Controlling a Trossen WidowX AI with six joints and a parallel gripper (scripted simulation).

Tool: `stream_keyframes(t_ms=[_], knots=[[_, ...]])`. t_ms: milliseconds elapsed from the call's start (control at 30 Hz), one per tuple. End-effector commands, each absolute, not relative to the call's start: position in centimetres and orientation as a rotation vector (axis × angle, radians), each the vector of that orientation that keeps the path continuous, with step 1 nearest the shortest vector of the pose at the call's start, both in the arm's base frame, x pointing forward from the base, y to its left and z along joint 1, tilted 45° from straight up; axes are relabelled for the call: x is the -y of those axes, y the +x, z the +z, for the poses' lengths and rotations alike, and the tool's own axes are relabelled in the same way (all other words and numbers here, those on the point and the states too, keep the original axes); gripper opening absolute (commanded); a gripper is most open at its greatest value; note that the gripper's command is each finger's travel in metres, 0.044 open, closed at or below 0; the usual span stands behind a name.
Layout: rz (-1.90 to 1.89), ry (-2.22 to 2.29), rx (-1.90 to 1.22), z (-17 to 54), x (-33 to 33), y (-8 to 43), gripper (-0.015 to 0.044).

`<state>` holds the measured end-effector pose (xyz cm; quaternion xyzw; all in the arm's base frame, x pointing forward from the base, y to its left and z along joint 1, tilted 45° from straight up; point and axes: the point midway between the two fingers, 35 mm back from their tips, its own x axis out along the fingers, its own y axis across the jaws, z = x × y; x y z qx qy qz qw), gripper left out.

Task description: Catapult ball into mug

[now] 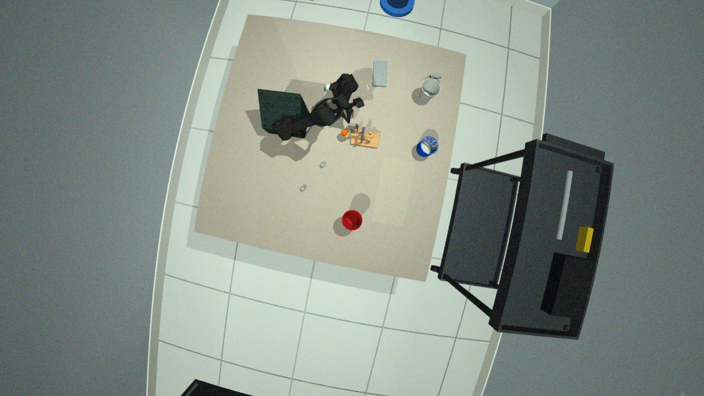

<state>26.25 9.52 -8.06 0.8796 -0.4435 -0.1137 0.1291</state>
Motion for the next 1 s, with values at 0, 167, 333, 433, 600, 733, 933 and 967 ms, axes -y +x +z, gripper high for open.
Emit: stream_keyframes(t_ms=[0, 167, 333, 433, 600, 733, 933, 967], knots=[[-0.333, 2.543, 1.287, -8.6, -8.8, 26.3, 0.0], [-0.331, 2.541, 1.287, -9.1, -8.2, 26.4, 0.0], [-0.328, 2.539, 1.287, -9.7, -7.6, 26.5, 0.0], [-0.326, 2.537, 1.287, -10.0, -7.2, 26.6, 0.0], [-0.323, 2.535, 1.288, -10.5, -6.6, 26.6, 0.0], [-0.321, 2.533, 1.288, -10.9, -6.1, 26.7, 0.0], [-0.315, 2.531, 1.289, -11.9, -4.9, 27.0, 0.0], [-0.319, 2.53, 1.286, -11.9, -5.2, 27.0, 0.0]])
